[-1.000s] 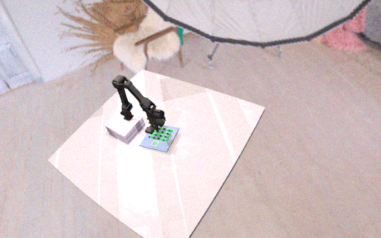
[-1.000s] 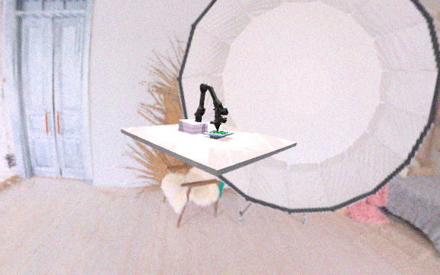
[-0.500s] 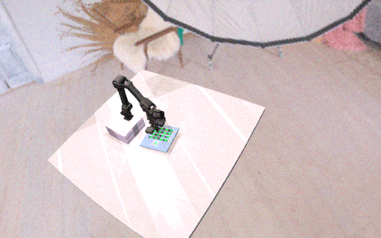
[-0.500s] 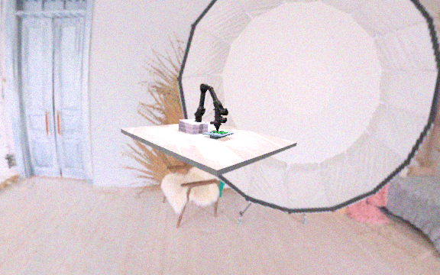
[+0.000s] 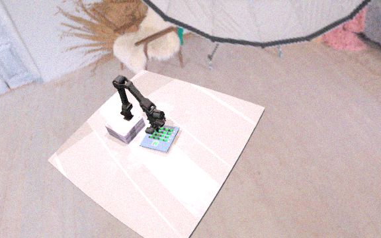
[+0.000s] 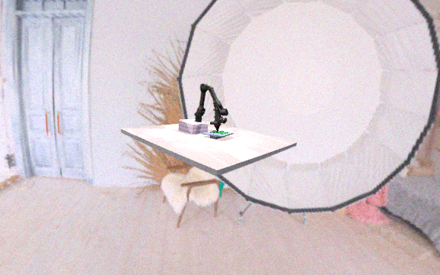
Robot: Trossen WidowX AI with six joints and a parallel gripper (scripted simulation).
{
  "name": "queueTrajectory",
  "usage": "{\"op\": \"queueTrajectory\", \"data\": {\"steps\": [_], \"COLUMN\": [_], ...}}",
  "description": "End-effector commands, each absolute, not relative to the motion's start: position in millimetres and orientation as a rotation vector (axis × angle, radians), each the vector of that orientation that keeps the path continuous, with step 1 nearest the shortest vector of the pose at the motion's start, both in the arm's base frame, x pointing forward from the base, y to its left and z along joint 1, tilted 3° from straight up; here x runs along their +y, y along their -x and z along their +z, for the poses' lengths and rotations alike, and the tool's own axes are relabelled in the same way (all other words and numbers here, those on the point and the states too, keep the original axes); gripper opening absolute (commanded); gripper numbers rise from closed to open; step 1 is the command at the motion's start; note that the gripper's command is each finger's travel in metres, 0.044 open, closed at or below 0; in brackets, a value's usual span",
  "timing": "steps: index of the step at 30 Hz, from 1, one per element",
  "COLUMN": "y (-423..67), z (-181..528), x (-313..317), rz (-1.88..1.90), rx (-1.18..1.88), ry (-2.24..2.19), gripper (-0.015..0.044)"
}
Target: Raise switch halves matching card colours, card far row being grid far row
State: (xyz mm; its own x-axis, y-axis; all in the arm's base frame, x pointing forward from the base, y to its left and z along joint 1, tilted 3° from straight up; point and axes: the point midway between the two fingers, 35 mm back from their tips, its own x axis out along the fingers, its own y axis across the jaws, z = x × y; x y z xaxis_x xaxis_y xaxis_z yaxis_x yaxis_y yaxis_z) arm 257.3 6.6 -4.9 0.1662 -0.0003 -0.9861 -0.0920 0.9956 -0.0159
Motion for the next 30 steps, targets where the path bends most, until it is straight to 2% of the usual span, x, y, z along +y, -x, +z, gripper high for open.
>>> {"op": "queueTrajectory", "data": {"steps": [1, 6, 12, 17, 23, 26, 30], "y": [-257.1, -258.0, -249.3, -250.2, -271.8, -273.6, -279.0], "z": [-6.3, -3.0, 58.5, 58.6, 62.2, 62.5, 30.5], "x": [7.2, 6.7, 7.2, 5.6, -46.9, -53.4, -53.5], "rz": [0.071, 0.065, 0.070, 0.069, 0.063, 0.065, 0.064], "rx": [1.403, 1.402, 1.429, 1.429, 1.427, 1.427, 1.450], "ry": [0.078, 0.078, 0.079, 0.078, 0.082, 0.084, 0.086], "gripper": [0.0000, 0.0000, 0.0000, 0.0000, 0.0000, 0.0000, 0.0000]}}
